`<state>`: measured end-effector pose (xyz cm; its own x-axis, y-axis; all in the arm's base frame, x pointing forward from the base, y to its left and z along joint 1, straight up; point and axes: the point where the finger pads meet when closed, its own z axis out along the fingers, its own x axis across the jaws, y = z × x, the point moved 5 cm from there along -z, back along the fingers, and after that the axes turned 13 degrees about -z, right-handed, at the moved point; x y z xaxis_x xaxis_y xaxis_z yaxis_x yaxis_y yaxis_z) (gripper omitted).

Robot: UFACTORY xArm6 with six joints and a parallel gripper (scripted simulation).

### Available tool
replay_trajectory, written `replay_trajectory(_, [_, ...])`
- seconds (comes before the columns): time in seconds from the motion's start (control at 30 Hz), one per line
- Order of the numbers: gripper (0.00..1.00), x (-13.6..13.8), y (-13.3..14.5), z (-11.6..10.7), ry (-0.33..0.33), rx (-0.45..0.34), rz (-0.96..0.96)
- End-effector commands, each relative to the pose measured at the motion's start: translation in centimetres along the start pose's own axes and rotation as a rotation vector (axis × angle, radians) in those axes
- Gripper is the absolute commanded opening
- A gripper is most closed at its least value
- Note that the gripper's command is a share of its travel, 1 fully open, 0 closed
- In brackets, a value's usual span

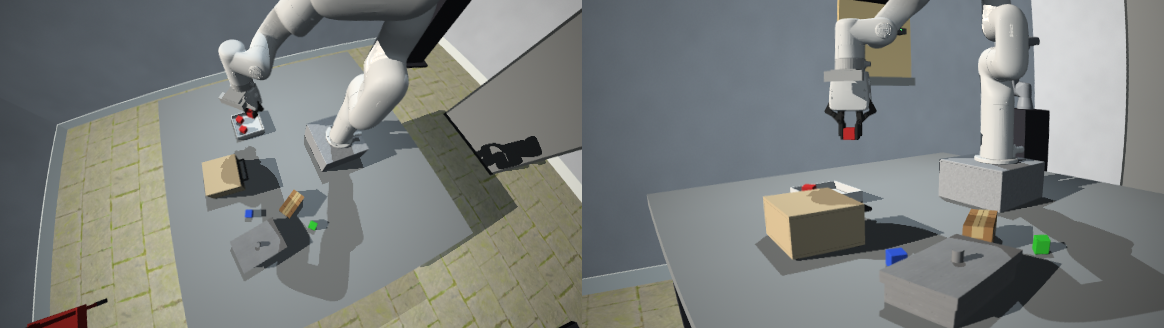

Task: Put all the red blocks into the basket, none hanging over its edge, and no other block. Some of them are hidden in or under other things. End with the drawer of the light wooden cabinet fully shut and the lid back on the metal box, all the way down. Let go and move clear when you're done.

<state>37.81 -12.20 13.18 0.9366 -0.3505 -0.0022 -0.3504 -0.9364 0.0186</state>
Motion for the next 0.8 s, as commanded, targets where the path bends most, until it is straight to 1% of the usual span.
replay_trajectory(0.0, [0.0,2.52,3.82,0.04,-0.006,0.017,-0.008])
replay_trajectory(0.77, [0.0,2.52,3.82,0.25,-0.006,0.017,-0.008])
